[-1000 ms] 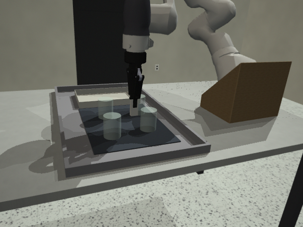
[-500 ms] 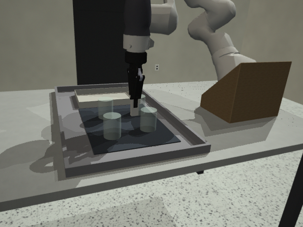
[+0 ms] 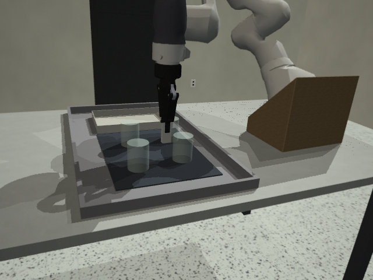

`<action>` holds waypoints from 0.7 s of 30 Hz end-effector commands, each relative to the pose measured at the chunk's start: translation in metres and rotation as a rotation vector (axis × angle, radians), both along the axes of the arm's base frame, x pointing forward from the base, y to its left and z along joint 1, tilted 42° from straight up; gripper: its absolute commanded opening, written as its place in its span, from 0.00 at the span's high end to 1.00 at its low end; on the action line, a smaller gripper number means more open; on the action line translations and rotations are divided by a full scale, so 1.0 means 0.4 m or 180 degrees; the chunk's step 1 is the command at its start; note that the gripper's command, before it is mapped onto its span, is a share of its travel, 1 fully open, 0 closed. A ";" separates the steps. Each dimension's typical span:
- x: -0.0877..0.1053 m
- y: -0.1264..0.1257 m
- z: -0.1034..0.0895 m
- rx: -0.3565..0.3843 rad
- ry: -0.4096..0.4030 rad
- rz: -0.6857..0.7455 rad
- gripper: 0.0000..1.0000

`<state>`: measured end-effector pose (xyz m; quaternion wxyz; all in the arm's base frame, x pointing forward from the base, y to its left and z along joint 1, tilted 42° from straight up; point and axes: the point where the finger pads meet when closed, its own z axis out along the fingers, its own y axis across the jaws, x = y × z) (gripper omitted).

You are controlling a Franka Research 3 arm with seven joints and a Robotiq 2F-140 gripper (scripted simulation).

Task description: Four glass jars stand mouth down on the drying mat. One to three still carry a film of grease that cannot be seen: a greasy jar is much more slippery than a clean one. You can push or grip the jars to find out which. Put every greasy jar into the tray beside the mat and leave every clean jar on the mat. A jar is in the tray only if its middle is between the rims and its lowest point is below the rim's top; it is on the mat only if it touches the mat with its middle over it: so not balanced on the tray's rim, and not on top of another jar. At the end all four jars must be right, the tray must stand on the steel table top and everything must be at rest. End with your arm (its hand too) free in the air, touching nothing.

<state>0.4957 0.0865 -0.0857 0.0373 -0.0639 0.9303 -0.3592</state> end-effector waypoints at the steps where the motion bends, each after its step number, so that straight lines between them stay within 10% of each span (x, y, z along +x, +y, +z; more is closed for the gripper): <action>1: 0.000 0.002 0.001 0.0006 -0.0015 0.0001 1.00; 21: -0.006 0.001 0.000 0.0006 -0.0015 0.0001 1.00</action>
